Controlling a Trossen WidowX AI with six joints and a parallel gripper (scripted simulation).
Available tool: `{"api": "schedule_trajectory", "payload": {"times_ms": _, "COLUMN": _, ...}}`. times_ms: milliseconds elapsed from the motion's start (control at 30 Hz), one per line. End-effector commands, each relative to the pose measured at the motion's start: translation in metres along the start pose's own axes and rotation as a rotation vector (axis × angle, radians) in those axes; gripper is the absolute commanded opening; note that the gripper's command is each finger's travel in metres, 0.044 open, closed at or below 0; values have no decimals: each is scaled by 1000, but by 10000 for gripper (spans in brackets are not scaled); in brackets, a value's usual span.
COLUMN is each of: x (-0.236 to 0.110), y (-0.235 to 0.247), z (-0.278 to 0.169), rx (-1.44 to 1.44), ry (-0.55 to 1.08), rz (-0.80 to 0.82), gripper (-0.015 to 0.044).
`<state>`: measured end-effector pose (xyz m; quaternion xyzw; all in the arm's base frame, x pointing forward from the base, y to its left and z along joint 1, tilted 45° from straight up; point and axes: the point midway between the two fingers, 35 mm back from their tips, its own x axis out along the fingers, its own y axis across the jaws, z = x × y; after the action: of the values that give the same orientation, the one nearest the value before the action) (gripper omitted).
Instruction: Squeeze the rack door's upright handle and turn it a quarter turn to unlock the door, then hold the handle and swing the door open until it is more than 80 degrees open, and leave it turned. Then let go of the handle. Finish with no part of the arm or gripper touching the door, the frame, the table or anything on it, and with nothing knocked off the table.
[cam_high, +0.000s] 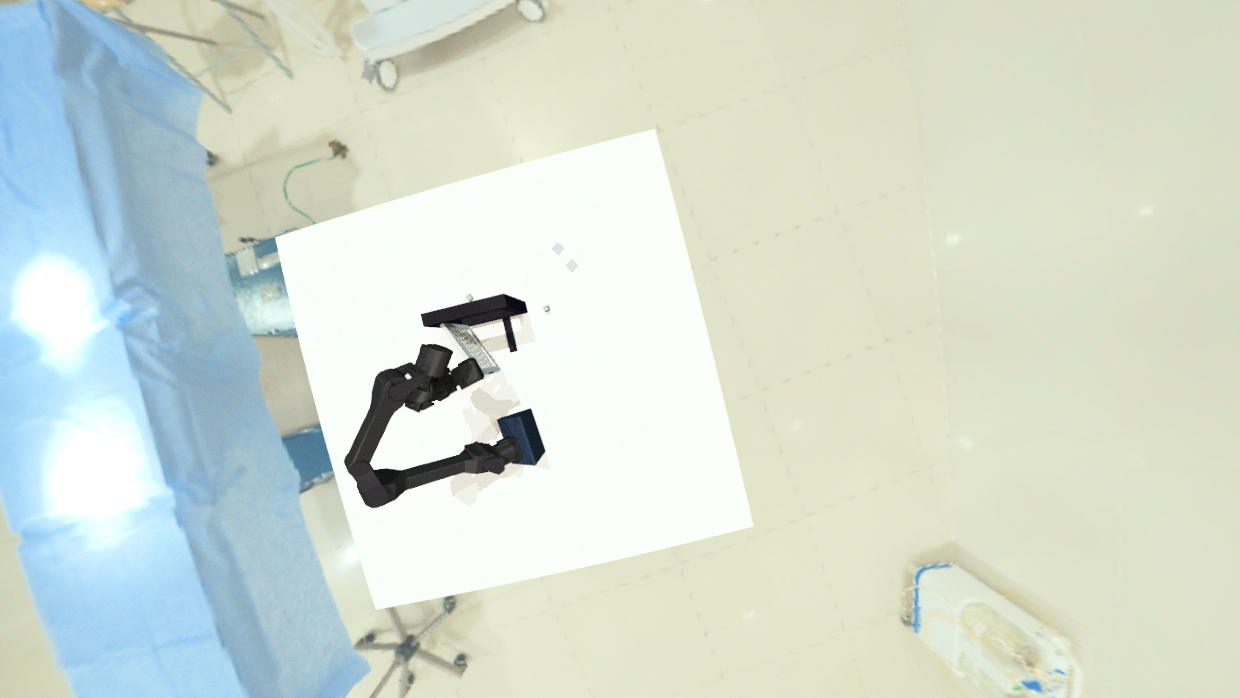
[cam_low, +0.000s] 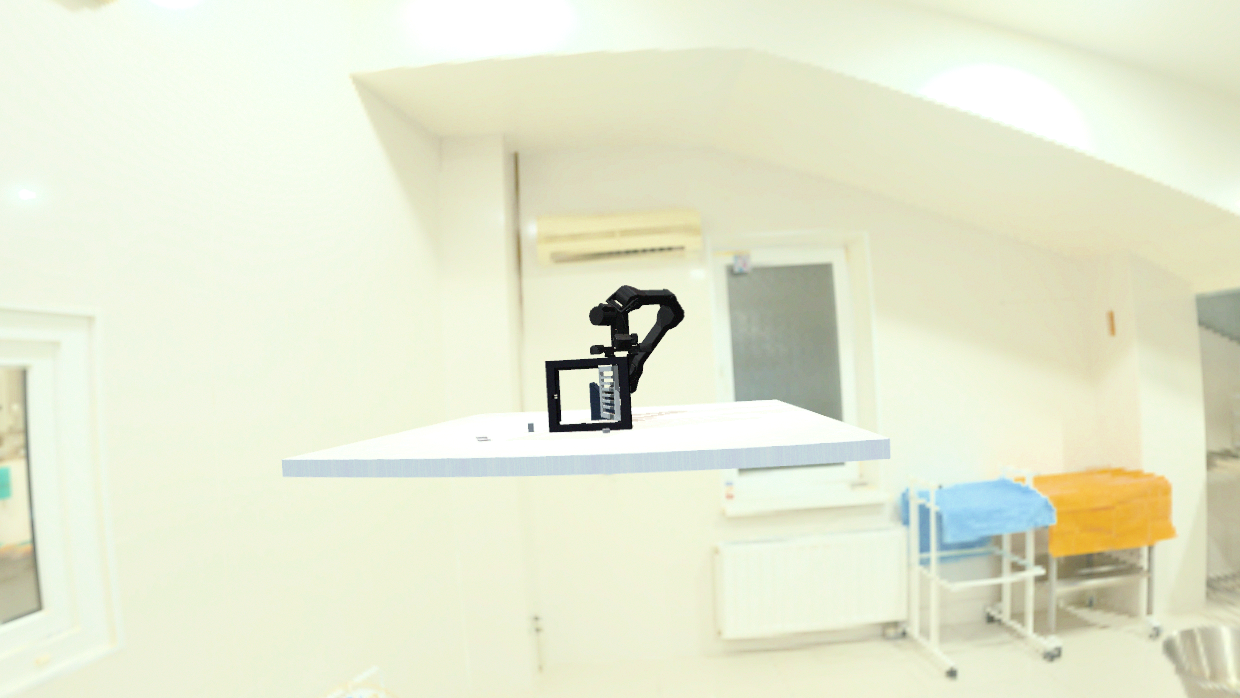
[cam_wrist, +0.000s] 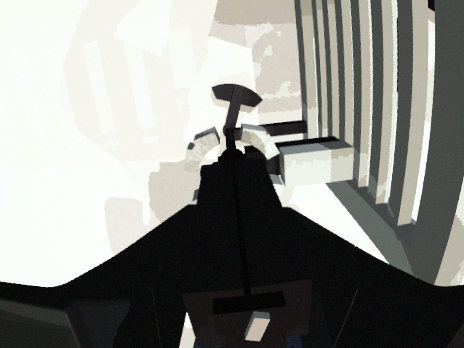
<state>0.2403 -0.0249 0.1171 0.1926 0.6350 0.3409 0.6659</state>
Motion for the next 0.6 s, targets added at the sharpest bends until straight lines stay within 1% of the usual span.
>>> {"api": "schedule_trajectory", "payload": {"times_ms": 0, "x": 0, "y": 9, "z": 2, "rx": 65, "ry": -7, "rz": 2, "gripper": 26}}
{"api": "schedule_trajectory", "payload": {"times_ms": 567, "x": 0, "y": 45, "z": 15, "rx": 312, "ry": -6, "rz": 4, "gripper": 26}}
